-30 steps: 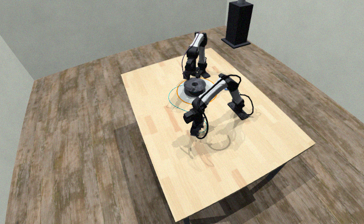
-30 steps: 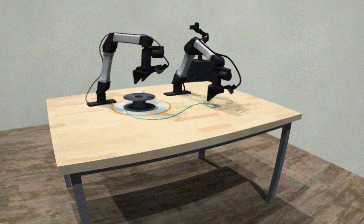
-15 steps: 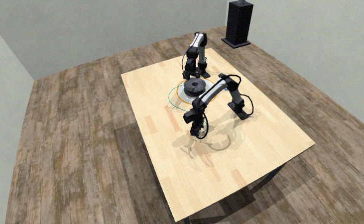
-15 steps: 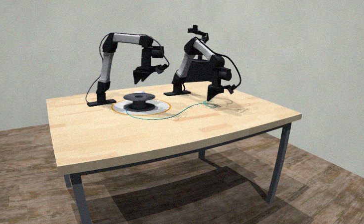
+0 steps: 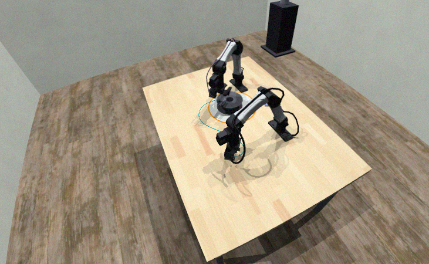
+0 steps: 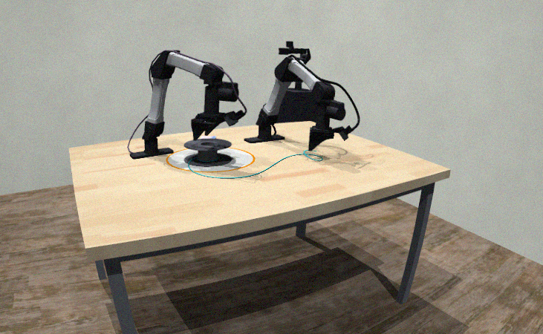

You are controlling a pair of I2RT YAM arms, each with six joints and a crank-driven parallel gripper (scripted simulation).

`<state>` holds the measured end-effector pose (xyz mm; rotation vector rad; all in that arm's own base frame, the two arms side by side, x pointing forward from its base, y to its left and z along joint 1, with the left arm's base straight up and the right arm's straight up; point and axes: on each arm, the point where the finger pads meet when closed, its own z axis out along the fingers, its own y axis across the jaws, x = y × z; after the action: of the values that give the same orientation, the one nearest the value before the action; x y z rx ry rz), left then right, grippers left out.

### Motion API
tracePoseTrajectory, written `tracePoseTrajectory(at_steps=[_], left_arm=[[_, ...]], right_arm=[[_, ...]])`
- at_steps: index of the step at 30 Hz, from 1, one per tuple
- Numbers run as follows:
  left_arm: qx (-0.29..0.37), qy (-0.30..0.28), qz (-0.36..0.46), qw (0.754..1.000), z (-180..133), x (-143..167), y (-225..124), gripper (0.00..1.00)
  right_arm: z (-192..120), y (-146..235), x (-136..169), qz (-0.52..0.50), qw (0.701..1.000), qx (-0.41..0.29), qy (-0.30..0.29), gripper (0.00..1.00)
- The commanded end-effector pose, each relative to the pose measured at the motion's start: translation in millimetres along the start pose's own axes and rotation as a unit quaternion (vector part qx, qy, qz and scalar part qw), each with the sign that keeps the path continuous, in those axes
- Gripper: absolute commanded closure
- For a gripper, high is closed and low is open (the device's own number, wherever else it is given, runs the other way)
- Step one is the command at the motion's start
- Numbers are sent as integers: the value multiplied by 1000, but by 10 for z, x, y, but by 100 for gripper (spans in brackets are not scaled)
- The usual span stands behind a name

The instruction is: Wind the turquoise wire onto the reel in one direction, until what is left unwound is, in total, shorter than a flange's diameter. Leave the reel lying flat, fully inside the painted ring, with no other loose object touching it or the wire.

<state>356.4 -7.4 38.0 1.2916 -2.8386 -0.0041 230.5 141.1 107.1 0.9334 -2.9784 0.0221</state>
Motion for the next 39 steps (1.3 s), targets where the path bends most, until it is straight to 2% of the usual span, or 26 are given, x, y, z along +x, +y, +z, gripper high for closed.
tracePoseTrajectory(at_steps=[1, 10, 24, 33, 36, 37, 39], left_arm=[[6, -10, 7, 1000, -53, -64, -87, 100], [6, -10, 7, 1000, -54, -68, -79, 100], [6, -10, 7, 1000, -62, -70, -61, 100], [6, -10, 8, 1000, -68, -72, -50, 100], [6, -10, 8, 1000, -68, -72, -49, 100], [6, -10, 8, 1000, -69, -72, -48, 100], [6, -10, 8, 1000, -70, -73, -46, 100]], right_arm=[[124, -39, -116, -20, 1000, -3, -12, 0], [270, -156, -100, -20, 1000, -3, -12, 0], [248, -138, -88, -20, 1000, -3, -12, 0], [-8, -159, -93, -20, 1000, -3, -12, 0], [-13, -160, -92, -20, 1000, -3, -12, 0], [101, -99, -46, -20, 1000, -3, -12, 0], [124, -88, -60, -29, 999, -3, -12, 0]])
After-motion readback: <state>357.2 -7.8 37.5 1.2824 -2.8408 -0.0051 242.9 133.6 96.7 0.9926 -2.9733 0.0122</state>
